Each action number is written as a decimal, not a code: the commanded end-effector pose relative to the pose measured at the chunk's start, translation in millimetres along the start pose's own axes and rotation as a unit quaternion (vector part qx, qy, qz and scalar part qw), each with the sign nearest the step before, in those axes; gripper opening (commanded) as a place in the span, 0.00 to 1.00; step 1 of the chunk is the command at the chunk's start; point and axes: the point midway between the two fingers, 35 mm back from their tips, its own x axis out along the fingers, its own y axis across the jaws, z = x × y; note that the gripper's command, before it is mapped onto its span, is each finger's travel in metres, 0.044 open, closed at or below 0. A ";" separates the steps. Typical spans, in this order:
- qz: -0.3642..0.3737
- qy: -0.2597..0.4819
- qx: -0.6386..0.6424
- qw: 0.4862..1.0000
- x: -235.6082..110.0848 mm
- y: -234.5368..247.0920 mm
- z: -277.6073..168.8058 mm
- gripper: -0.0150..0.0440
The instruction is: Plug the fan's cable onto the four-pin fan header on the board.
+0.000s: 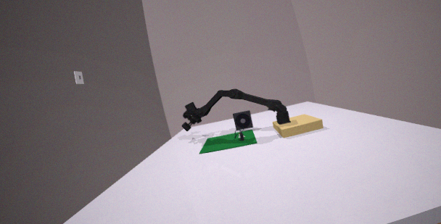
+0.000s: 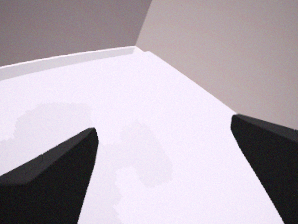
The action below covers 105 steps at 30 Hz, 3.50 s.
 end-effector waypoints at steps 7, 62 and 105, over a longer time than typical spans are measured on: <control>0.029 0.013 0.019 0.999 -11.4 4.8 2.0 1.00; 0.029 0.686 0.372 0.624 -413.1 -66.9 -206.0 1.00; 0.029 0.684 0.375 0.625 -402.9 -51.6 -234.9 0.60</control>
